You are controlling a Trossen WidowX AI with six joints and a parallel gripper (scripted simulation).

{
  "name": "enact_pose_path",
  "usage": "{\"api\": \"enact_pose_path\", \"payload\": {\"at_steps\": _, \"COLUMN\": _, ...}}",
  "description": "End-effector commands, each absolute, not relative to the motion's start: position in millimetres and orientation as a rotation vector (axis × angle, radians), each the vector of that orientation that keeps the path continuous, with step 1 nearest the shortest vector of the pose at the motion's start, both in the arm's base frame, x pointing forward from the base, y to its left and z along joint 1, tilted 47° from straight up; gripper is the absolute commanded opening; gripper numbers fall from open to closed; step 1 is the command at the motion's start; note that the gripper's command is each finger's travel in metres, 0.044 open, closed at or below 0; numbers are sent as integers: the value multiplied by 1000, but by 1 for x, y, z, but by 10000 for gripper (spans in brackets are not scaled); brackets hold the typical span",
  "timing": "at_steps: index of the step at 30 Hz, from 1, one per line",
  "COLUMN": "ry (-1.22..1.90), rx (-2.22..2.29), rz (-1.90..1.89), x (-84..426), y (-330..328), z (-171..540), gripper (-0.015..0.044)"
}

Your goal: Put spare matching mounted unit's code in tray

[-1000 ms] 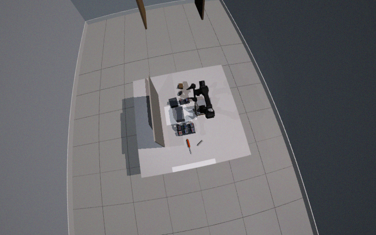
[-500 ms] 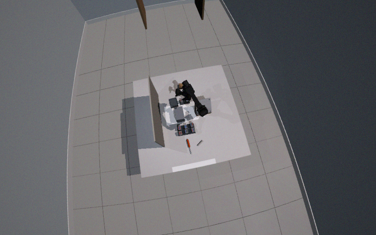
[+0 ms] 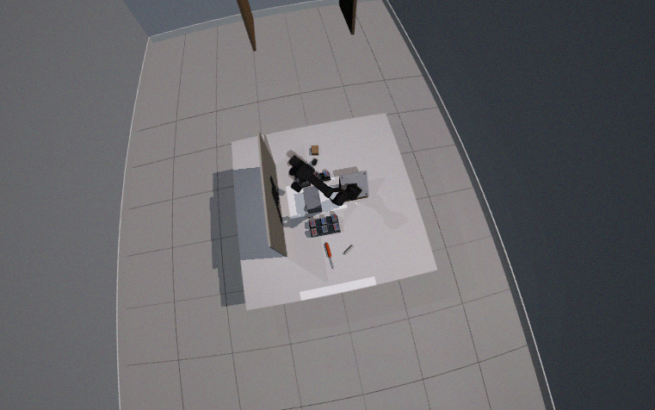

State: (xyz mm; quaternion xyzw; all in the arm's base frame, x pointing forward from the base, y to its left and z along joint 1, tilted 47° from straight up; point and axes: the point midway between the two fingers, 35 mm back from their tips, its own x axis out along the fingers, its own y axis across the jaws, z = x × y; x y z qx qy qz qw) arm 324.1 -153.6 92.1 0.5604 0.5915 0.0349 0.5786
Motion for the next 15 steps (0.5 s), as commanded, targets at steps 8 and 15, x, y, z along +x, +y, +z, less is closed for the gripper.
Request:
{"api": "enact_pose_path", "payload": {"at_steps": 8, "ry": 1439, "rx": 638, "rz": 597, "x": 365, "y": -92, "z": 97, "gripper": 440}}
{"api": "enact_pose_path", "payload": {"at_steps": 15, "ry": 1439, "rx": 638, "rz": 597, "x": 365, "y": -92, "z": 97, "gripper": 440}}
